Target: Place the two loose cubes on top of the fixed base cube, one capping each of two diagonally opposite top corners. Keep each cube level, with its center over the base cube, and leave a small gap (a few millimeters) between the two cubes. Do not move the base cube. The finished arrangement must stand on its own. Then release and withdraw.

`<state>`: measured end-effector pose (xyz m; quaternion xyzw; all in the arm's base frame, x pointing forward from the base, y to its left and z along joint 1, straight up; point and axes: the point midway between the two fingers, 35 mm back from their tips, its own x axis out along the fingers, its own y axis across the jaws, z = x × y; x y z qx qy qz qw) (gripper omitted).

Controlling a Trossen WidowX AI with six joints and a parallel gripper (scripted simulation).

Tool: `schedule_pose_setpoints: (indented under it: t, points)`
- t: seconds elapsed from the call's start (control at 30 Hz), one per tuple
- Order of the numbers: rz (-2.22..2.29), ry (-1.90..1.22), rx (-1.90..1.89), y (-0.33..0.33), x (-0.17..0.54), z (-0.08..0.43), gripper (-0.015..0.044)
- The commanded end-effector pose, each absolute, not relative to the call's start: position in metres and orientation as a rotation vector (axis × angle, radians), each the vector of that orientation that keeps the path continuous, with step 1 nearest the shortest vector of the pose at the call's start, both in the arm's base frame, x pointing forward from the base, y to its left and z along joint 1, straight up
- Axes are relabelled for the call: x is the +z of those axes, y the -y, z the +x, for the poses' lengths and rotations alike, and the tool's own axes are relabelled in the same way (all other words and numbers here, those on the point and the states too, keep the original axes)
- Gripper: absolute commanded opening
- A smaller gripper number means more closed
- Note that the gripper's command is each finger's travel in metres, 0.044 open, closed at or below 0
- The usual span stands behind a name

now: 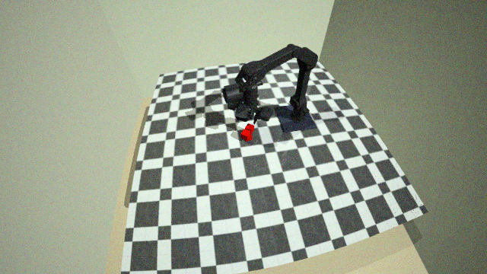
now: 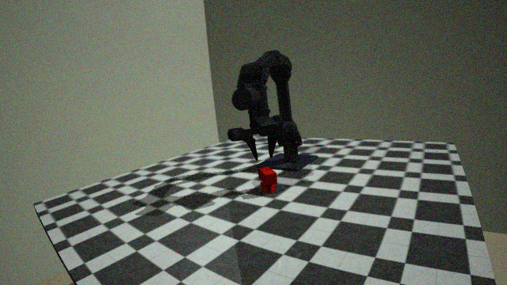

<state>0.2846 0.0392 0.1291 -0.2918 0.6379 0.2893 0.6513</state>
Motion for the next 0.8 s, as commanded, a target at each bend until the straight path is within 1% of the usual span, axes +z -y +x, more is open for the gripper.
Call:
schedule_pose_setpoints:
  t: [0.0,0.33,0.57,0.6,0.77]
  points:
    - [-0.664,-1.439,0.654,-0.039,0.137,0.285,0.0205]
    - [-0.664,-1.439,0.654,-0.039,0.148,0.285,0.0205]
    - [-0.663,-1.444,0.655,-0.039,0.156,0.284,0.0389]
    - [-0.663,-1.444,0.655,-0.039,0.157,0.284,0.04]
    - [-0.662,-1.446,0.656,-0.042,0.157,0.284,0.04]
